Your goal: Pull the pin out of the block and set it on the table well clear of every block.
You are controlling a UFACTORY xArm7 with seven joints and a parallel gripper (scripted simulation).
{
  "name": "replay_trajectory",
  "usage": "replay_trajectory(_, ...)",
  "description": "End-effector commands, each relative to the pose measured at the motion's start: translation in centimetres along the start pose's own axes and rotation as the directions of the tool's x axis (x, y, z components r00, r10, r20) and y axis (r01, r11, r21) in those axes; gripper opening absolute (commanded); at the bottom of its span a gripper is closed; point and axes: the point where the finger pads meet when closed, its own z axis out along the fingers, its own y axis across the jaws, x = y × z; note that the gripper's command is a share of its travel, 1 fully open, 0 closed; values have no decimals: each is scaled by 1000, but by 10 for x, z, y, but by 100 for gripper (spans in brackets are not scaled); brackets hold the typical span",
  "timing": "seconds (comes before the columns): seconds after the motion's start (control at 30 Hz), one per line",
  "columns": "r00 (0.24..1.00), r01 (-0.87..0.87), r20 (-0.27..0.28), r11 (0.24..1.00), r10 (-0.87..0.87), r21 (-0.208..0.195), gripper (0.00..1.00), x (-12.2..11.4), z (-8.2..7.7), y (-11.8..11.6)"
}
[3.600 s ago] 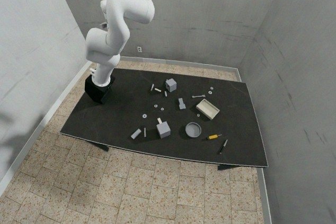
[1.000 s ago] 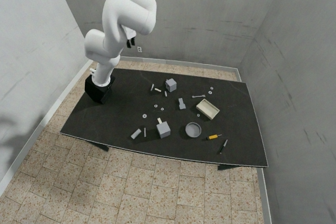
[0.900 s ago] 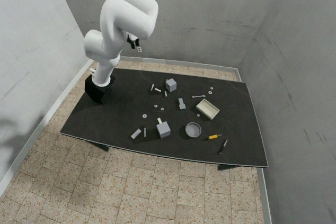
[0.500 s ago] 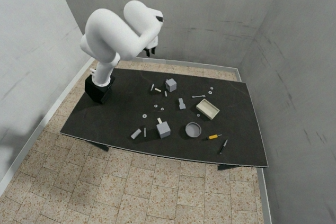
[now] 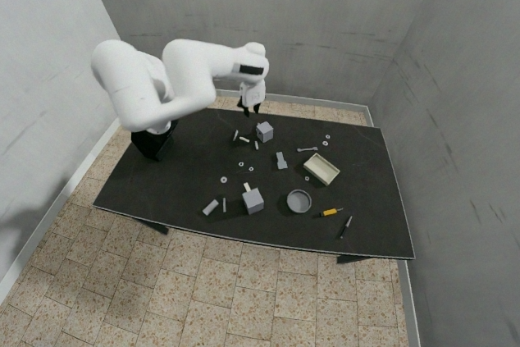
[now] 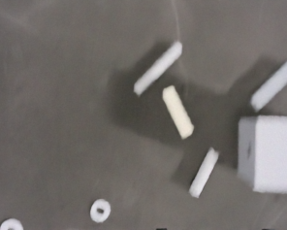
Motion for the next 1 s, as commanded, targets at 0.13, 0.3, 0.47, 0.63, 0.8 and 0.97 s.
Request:
replay_trajectory(0.13,995,-98,-9,995,97,-34,47,-92,38,-40)
replay_trajectory(0.3,992,-129,-8,991,129,-45,47,-139,62,-76)
replay_trajectory(0.47,988,-154,-7,986,154,-57,47,-181,87,-118)
replay_trajectory(0.63,986,-167,-5,984,167,-65,47,-211,108,-151)
replay_trajectory(0.8,985,-171,-5,983,171,-68,47,-212,110,-155)
replay_trajectory(0.97,985,-172,-5,983,173,-69,47,-213,111,-158)
